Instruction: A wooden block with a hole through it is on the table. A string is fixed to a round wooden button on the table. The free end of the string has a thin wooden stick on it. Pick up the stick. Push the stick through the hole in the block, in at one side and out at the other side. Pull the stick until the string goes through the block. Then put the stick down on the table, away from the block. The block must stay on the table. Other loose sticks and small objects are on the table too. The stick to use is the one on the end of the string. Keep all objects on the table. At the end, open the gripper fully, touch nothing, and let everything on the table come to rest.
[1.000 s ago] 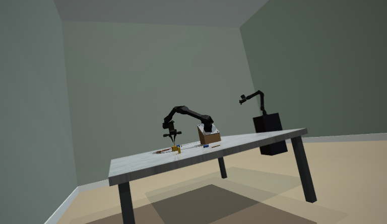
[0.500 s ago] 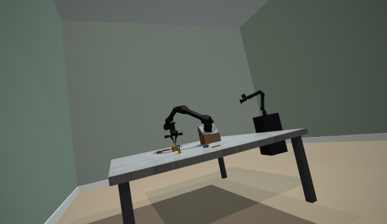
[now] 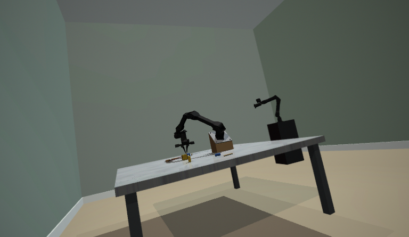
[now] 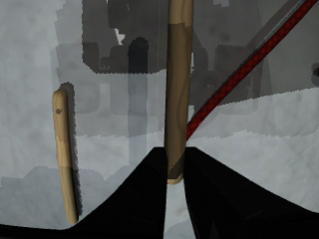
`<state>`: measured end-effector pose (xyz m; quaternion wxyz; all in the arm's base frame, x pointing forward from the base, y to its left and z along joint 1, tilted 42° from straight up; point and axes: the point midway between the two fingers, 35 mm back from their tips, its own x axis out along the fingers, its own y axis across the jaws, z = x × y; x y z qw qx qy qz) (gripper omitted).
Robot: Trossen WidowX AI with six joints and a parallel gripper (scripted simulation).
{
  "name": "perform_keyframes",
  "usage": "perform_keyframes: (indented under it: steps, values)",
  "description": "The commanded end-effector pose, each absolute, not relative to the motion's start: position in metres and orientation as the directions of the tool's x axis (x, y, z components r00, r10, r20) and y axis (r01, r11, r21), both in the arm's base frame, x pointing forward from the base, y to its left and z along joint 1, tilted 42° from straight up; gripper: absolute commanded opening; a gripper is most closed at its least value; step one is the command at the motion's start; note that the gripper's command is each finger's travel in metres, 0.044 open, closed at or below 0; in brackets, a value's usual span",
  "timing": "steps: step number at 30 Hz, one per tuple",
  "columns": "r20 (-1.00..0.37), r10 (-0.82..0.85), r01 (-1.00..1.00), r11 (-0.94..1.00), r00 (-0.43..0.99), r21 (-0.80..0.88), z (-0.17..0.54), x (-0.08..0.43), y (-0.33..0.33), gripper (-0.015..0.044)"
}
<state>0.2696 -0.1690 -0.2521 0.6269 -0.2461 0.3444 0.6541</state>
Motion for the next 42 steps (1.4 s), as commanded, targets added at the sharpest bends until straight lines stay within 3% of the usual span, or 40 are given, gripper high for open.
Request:
perform_keyframes:
  steps: [1,42]
  values:
    - [-0.753,0.652,-0.99,0.028,-0.089,0.142,-0.252,0.267,-0.165,0.0]
    - [-0.75,0.655,-0.989,0.029,-0.09,0.143,-0.237,0.261,-0.13,0.0]
